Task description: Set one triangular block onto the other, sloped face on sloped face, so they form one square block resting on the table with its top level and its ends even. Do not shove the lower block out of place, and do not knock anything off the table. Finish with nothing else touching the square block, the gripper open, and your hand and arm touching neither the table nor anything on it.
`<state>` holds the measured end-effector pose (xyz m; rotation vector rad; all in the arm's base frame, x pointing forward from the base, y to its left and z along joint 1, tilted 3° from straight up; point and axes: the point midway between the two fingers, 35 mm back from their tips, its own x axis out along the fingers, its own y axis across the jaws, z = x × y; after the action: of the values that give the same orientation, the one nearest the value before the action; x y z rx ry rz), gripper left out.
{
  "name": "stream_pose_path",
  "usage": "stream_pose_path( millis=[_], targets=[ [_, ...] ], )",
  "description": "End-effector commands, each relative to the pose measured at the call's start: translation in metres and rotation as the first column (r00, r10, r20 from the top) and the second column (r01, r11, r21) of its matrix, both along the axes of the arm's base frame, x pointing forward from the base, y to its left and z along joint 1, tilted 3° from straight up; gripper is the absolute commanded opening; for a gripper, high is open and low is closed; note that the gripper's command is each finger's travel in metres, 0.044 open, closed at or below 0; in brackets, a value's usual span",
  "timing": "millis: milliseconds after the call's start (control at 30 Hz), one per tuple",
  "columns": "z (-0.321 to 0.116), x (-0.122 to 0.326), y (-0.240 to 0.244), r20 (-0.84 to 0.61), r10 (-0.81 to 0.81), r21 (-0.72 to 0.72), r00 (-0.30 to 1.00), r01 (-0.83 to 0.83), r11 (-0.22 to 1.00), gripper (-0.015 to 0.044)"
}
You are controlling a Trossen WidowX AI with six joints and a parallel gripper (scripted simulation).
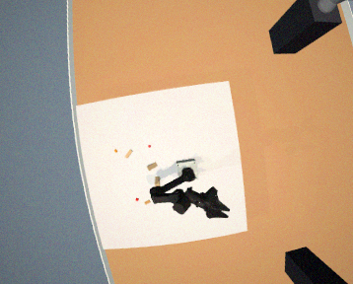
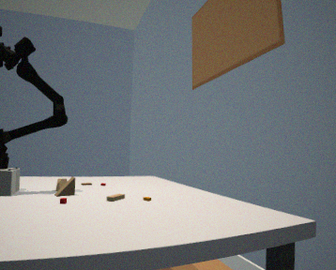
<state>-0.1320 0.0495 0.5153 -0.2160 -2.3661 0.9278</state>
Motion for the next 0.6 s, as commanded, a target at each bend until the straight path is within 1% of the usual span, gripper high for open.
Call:
stream_pose_path(
  millis=[0, 33, 133, 267, 400, 567],
  targets=[
    [-0.001, -0.002, -0.002, 0.005, 0.009, 0.002, 1.000, -0.009, 1.000, 0.0426],
    [-0.003, -0.008, -0.007, 0.019, 0.036, 0.009, 0.999, -0.037, 0.999, 0.0440],
    [-0.017, -0.038, -0.040, 0.103, 0.190, 0.039, 0.976, -0.195, 0.980, 0.0440],
    [-0.041, -0.067, -0.094, 0.226, 0.390, 0.063, 0.893, -0.413, 0.909, 0.0440],
    [-0.070, -0.081, -0.153, 0.350, 0.556, 0.061, 0.754, -0.611, 0.789, 0.0440],
    [-0.112, -0.073, -0.227, 0.497, 0.695, 0.026, 0.520, -0.809, 0.587, 0.0440]
  ],
)
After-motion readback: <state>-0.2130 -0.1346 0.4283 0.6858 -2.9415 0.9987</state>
